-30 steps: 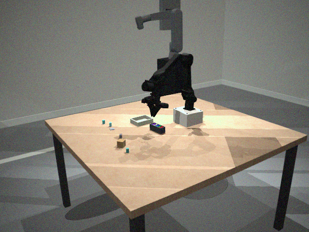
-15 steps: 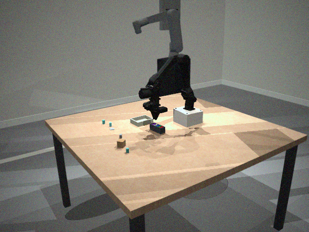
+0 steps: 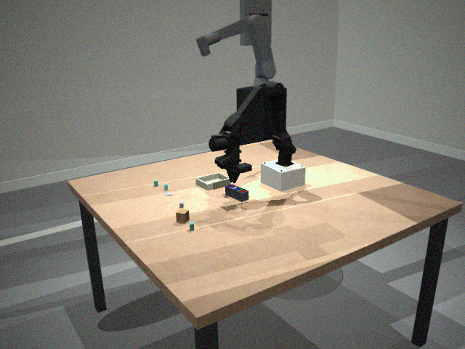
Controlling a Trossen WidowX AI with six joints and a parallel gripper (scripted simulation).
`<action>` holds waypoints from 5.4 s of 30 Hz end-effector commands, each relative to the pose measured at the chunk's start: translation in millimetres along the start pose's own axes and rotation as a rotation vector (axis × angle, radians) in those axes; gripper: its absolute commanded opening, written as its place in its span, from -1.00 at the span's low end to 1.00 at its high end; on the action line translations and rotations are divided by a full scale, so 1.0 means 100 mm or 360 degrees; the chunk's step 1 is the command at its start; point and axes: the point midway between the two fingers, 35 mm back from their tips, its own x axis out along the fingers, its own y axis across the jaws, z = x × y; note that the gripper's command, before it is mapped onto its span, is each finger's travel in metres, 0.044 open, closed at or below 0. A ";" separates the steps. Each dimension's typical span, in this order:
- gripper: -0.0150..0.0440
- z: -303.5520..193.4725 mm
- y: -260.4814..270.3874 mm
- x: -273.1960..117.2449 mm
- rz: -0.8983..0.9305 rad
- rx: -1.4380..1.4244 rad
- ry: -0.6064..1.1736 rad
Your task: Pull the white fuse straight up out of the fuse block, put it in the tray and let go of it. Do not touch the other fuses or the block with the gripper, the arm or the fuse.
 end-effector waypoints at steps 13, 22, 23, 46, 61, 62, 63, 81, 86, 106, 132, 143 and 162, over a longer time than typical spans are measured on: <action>-0.26 -0.05 0.01 0.19 -0.0002 0.0000 0.0029; -0.26 -0.05 0.01 0.19 -0.0002 0.0000 0.0029; -0.26 -0.05 0.01 0.19 -0.0002 0.0000 0.0029; -0.26 -0.06 0.01 0.29 -0.0002 0.0000 0.0029; -0.26 -0.06 0.01 0.29 -0.0002 0.0000 0.0029; -0.26 -0.06 0.01 0.29 -0.0002 0.0000 0.0029; -0.26 -0.06 0.01 0.29 -0.0002 0.0000 0.0029; -0.26 -0.06 0.01 0.29 -0.0002 0.0000 0.0029; -0.26 -0.06 0.01 0.29 -0.0002 0.0000 0.0029; -0.26 -0.06 0.01 0.29 -0.0002 0.0000 0.0029; -0.26 -0.06 0.01 0.29 -0.0002 0.0000 0.0029; -0.26 -0.06 0.01 0.29 -0.0002 0.0000 0.0029; -0.26 -0.06 0.01 0.29 -0.0002 0.0000 0.0029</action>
